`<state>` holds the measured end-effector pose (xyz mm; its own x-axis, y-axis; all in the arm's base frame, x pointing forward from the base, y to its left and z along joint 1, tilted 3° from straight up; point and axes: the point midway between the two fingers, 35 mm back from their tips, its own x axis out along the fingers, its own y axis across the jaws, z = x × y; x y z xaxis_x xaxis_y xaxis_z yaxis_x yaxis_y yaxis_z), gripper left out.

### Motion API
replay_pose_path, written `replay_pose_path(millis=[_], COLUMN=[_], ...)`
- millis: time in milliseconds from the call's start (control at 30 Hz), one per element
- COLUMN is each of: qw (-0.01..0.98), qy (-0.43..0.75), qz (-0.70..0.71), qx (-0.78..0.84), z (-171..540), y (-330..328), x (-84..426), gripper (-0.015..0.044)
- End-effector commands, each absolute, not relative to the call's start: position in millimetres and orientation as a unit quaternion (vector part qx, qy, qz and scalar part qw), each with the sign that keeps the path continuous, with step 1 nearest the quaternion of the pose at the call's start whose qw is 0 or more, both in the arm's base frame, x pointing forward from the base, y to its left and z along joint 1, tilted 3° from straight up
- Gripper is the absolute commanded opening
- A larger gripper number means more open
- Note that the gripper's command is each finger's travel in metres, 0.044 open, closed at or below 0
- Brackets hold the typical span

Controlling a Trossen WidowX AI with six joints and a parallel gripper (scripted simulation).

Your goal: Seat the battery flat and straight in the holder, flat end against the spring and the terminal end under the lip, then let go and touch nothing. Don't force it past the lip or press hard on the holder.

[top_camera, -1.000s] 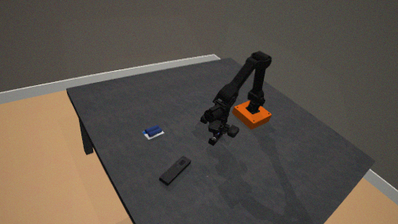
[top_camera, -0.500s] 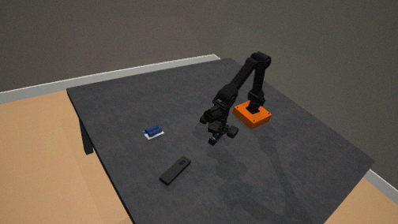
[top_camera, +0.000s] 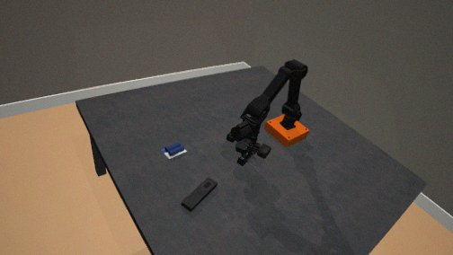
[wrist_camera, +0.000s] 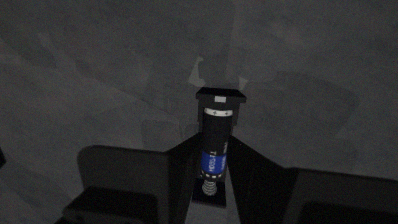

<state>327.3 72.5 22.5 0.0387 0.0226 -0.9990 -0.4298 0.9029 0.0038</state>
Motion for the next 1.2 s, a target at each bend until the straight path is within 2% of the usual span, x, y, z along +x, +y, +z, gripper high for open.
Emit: replay_pose_path(millis=[0, 100, 233, 1000, 1167], qw=[0.703, 0.703, 0.703, 0.704, 0.703], qy=[0.676, 0.676, 0.676, 0.675, 0.676], qz=[0.159, 0.159, 0.159, 0.161, 0.161], qx=[-0.151, -0.151, -0.151, -0.151, -0.151], z=[21, 21, 21, 37, 70], y=[73, 73, 73, 73, 73], x=[328, 328, 328, 327, 325], gripper=[0.0069, 0.0069, 0.0171, 0.0171, 0.0302])
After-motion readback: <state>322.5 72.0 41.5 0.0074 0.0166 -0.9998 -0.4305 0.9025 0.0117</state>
